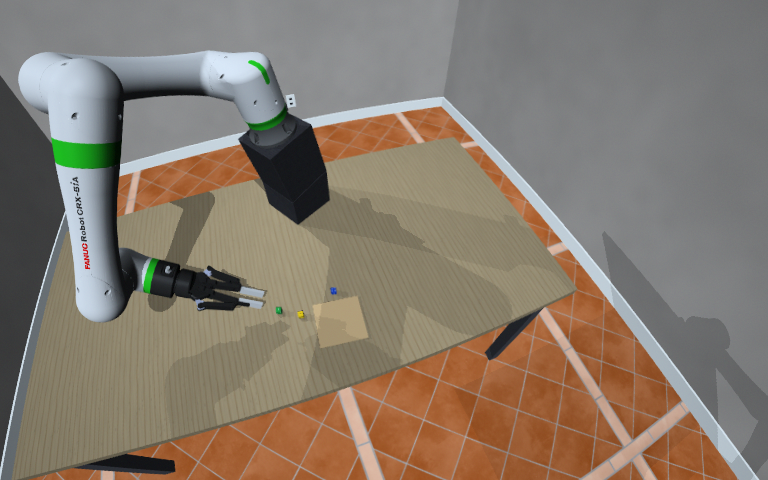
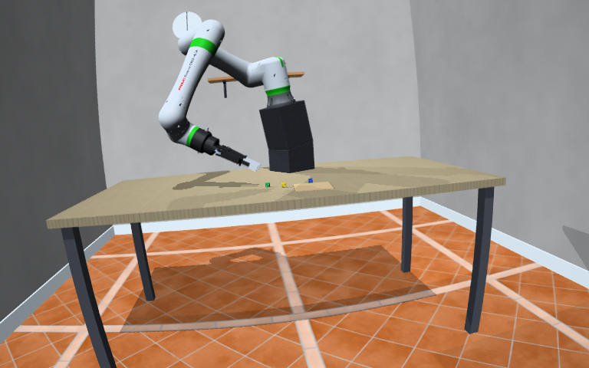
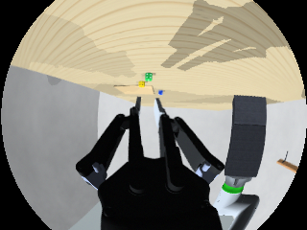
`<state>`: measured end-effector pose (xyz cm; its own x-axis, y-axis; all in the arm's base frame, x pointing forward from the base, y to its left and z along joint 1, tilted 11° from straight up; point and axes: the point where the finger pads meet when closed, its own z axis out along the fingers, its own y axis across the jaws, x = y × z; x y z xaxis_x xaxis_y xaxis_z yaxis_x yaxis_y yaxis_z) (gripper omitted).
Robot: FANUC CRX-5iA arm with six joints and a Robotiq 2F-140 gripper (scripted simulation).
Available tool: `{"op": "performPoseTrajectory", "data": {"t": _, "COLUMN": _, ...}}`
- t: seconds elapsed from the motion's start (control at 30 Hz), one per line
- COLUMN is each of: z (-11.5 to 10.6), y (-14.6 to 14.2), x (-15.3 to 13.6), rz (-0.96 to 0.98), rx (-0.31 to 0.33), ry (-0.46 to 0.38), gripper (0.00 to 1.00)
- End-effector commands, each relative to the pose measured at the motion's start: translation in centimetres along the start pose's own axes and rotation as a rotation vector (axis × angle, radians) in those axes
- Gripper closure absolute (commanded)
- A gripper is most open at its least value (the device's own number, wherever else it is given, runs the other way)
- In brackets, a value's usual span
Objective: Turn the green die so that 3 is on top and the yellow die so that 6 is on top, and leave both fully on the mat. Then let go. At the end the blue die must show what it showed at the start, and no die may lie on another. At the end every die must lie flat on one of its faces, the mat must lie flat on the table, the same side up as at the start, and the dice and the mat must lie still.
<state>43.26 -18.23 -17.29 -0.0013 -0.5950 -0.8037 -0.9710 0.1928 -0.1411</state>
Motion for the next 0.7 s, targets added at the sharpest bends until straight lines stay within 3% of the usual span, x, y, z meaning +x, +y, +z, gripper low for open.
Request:
{"op": "performPoseTrajectory", "data": {"t": 0.0, "z": -0.7, "y": 0.0, "x": -1.2, "rz": 0.0, "rx": 0.0, "ry": 0.001, "gripper": 0.81}}
{"op": "performPoseTrajectory", "data": {"t": 0.4, "z": -0.9, "y": 0.0, "x": -1.9, "rz": 0.001, "rx": 0.0, "ry": 0.016, "gripper": 0.81}}
{"op": "performPoseTrajectory", "data": {"t": 0.53, "z": -0.5, "y": 0.0, "x": -2.5, "rz": 0.001, "rx": -0.001, "ry": 0.106, "gripper": 0.81}}
{"op": "performPoseTrajectory", "data": {"t": 0.67, "z": 0.2, "y": 0.0, "x": -3.6, "rz": 0.002, "rx": -0.002, "ry": 0.271, "gripper": 0.81}}
